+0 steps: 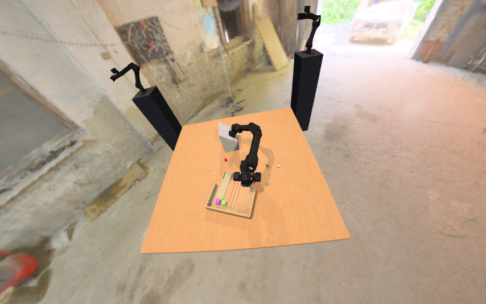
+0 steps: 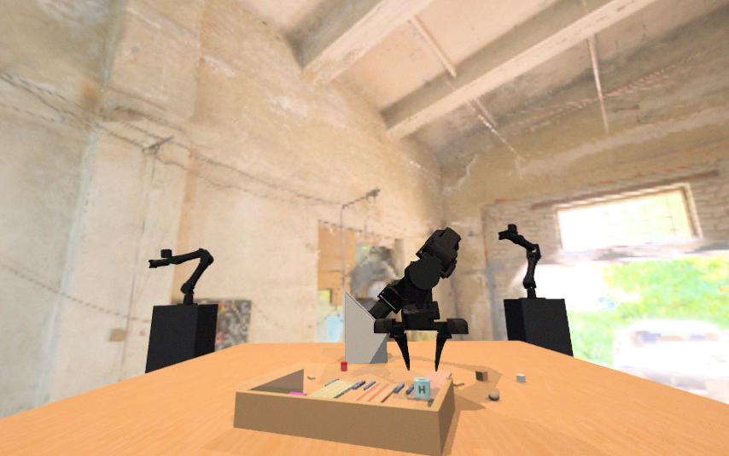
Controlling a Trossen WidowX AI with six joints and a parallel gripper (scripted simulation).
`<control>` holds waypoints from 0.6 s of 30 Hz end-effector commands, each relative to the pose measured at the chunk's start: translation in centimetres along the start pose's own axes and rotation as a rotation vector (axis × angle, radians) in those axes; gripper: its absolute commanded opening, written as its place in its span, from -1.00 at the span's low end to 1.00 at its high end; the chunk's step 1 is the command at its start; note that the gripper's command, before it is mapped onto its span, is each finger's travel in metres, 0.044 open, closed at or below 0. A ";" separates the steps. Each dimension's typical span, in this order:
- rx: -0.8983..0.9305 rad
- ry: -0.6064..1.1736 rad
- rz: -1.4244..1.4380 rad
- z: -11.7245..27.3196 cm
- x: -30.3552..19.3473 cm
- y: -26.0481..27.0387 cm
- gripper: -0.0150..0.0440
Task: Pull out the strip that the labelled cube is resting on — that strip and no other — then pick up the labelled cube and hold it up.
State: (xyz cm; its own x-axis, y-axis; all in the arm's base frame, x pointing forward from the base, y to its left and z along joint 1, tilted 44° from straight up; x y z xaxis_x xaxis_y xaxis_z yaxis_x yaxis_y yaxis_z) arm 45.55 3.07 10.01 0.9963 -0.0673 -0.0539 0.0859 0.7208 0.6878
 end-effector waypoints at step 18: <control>0.005 0.011 -0.009 -3.8 -0.1 -0.2 0.36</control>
State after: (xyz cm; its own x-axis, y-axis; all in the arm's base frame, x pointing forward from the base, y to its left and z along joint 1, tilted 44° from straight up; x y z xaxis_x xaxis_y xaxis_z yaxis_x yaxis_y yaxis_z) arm 45.60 5.08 7.82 0.9962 -0.0673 -0.0550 0.0867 0.7201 0.6884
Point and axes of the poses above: the point midway between the two fingers, 35 mm back from their tips, its own z axis back along the fingers, its own y axis across the jaws, x = y × z, the point moved 10 cm from there along z, back along the fingers, and after that the axes turned 7 degrees about z, right-handed, at the moved point
